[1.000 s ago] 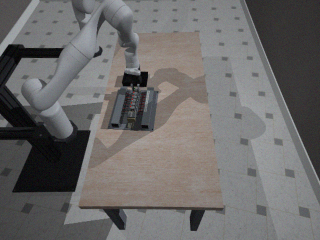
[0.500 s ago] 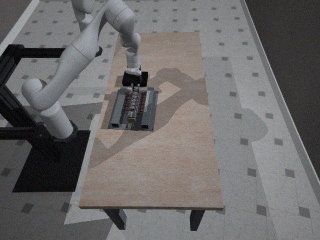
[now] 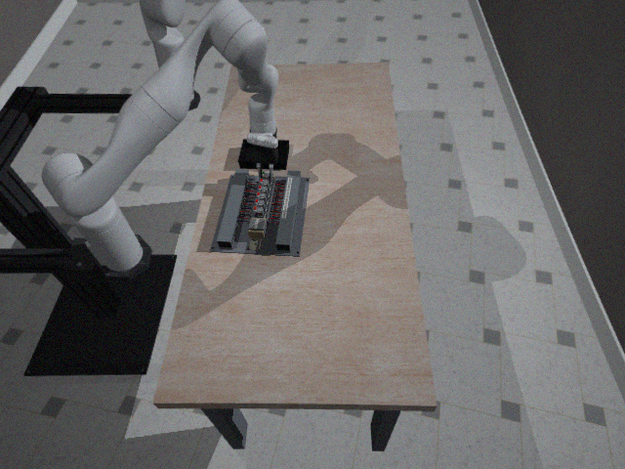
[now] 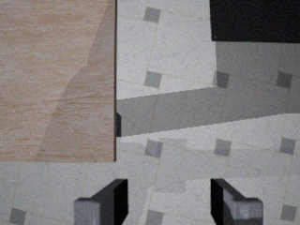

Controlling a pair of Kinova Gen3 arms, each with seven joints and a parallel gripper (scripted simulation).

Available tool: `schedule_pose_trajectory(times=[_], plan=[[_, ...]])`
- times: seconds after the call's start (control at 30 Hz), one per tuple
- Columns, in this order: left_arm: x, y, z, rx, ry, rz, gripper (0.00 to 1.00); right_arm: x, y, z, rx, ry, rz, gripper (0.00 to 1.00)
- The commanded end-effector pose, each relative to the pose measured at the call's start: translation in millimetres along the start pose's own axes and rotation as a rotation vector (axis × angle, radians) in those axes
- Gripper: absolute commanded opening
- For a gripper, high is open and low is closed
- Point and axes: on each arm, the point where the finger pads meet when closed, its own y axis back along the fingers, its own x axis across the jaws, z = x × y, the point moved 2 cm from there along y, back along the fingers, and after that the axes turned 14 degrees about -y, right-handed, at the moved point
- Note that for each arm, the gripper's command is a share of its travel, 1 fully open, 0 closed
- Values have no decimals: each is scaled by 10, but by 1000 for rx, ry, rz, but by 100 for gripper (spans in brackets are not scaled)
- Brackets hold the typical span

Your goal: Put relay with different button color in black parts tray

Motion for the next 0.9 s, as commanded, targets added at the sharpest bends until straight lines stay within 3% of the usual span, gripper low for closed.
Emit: schedule_pose_trajectory(times=[0.0,0.87], plan=[[3,7,3,-2,0,0,100,-2,11,10,-2,0,1,0],[3,7,3,-2,0,0,100,-20,12,14,7,0,37,0]])
